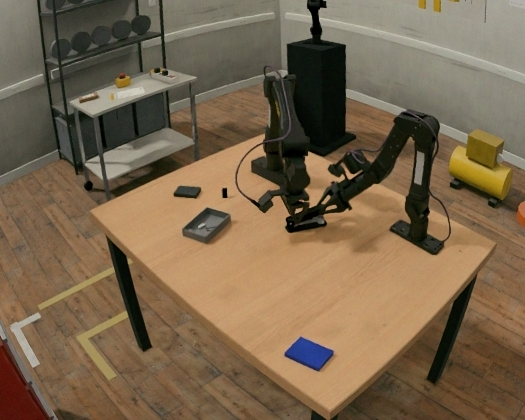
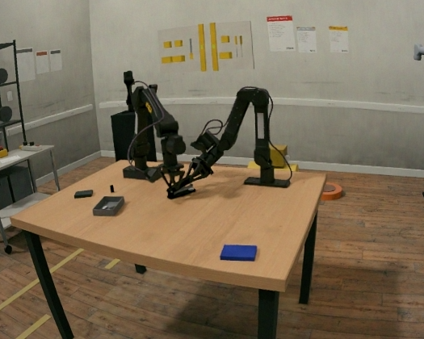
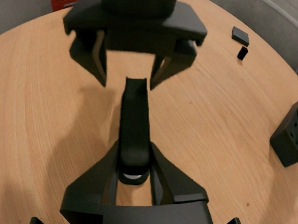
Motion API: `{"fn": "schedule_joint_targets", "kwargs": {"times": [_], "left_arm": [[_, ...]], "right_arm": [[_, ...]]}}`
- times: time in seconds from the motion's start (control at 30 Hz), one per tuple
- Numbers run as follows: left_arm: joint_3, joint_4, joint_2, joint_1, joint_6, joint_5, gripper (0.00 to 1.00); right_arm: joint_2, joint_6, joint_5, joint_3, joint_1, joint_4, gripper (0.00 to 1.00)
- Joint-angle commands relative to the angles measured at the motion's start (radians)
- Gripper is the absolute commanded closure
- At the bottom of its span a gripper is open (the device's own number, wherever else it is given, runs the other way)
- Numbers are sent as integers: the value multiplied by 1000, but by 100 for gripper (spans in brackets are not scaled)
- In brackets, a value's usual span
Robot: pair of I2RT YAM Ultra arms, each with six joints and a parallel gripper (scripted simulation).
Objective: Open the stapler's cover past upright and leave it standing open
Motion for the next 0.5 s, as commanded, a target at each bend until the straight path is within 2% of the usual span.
{"fn": "schedule_joint_targets", "kwargs": {"times": [0.0,0.13,0.37,0.47], "left_arm": [[18,-32,-9,2,-5,1,79],[18,-32,-9,2,-5,1,79],[18,-32,-9,2,-5,1,79],[18,-32,-9,2,-5,1,79]], "right_arm": [[-65,5,14,65,-10,-105,43],[-71,11,15,120,6,-189,43],[-51,13,15,99,15,-181,43],[-68,-19,66,98,13,-208,43]]}}
